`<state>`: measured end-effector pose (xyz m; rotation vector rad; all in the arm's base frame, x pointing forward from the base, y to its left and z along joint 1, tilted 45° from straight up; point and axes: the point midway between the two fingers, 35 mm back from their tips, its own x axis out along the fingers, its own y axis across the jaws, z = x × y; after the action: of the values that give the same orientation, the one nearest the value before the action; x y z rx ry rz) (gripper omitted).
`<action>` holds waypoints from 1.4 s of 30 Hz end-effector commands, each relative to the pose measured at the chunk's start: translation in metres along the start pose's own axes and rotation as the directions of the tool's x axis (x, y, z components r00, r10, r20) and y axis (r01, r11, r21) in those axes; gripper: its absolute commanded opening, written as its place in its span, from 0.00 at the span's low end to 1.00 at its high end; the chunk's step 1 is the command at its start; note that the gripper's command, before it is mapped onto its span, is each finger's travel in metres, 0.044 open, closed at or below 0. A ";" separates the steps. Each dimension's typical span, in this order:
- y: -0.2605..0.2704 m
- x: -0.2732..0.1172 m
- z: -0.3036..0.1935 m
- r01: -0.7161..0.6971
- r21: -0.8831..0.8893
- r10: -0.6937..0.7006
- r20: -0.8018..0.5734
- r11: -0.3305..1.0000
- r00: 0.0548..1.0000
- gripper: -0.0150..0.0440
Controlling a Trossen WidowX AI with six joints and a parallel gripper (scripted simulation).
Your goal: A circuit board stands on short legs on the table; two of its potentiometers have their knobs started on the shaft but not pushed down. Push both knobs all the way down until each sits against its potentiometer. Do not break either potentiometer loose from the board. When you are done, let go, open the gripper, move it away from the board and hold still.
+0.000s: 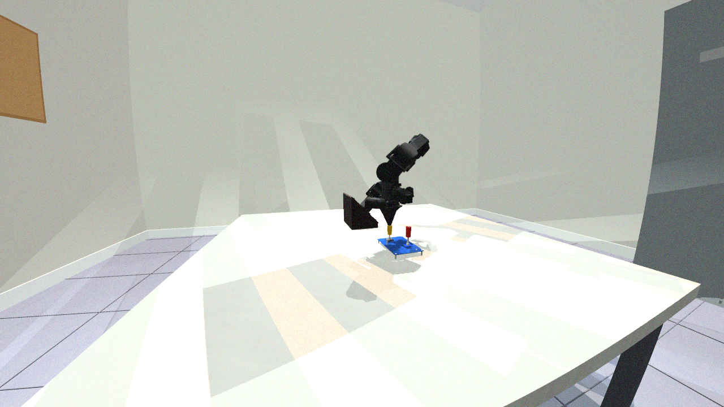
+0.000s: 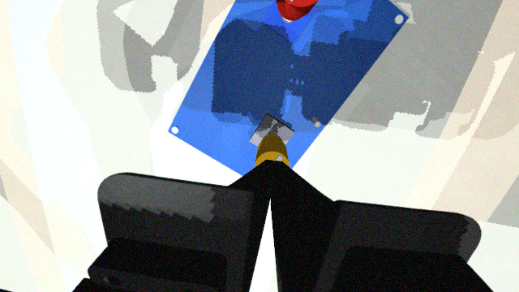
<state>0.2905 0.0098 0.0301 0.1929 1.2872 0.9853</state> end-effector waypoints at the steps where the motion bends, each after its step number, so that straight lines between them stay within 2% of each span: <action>1: 0.001 0.003 0.001 -0.004 0.000 0.004 0.002 1.000 1.000 0.25; 42: 0.001 0.007 0.001 -0.004 0.000 0.004 0.002 1.000 1.000 0.25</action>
<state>0.2902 0.0134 0.0265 0.1937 1.2869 0.9857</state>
